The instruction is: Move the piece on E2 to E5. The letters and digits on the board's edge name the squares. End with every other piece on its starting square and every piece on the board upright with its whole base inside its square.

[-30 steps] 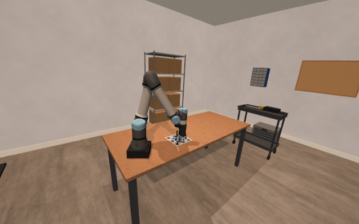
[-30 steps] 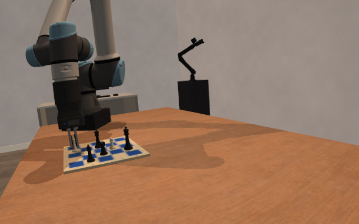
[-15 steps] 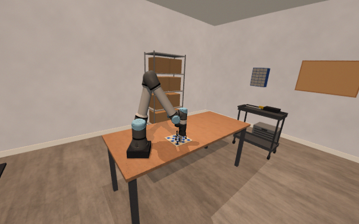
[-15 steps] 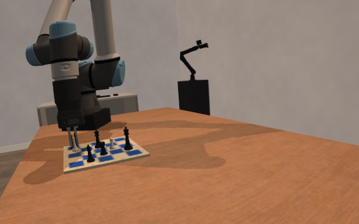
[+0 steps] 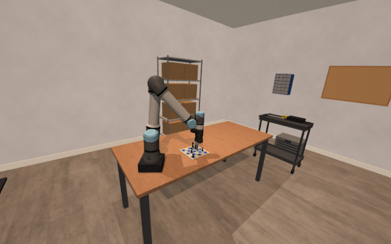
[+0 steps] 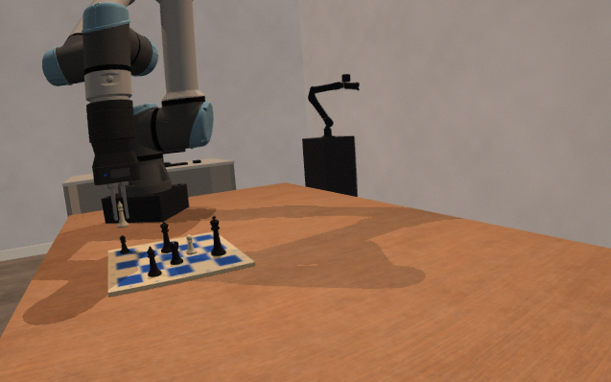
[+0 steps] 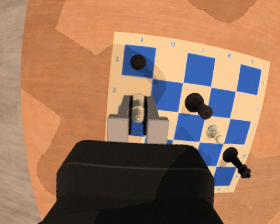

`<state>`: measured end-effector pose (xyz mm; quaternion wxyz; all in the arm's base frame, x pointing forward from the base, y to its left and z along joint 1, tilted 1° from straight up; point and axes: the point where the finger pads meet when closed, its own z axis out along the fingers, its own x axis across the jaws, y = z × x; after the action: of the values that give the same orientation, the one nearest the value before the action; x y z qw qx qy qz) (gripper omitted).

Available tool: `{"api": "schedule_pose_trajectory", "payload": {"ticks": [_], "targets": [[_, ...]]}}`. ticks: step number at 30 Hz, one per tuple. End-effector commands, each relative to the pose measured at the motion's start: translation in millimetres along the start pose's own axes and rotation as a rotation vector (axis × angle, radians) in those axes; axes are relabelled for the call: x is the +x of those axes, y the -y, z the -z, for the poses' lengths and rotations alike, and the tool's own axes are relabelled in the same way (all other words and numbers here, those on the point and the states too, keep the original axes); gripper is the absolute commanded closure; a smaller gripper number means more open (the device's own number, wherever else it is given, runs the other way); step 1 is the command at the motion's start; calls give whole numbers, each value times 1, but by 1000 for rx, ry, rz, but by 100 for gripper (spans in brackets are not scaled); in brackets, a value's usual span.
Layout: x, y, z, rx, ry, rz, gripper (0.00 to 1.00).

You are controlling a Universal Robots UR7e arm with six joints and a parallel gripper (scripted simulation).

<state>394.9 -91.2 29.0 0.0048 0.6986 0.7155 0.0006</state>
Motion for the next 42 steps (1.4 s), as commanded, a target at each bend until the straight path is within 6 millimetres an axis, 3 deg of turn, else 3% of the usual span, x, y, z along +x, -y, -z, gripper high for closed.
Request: {"api": "schedule_pose_trajectory", "payload": {"ticks": [1, 9, 27, 38, 42], "targets": [[0, 0, 28, 0, 0, 0, 100], [0, 0, 43, 0, 0, 0, 100], [-1, -1, 44, 0, 0, 22, 100], [-4, -12, 45, 0, -1, 200, 100], [-7, -22, 46, 0, -1, 342, 100]]}}
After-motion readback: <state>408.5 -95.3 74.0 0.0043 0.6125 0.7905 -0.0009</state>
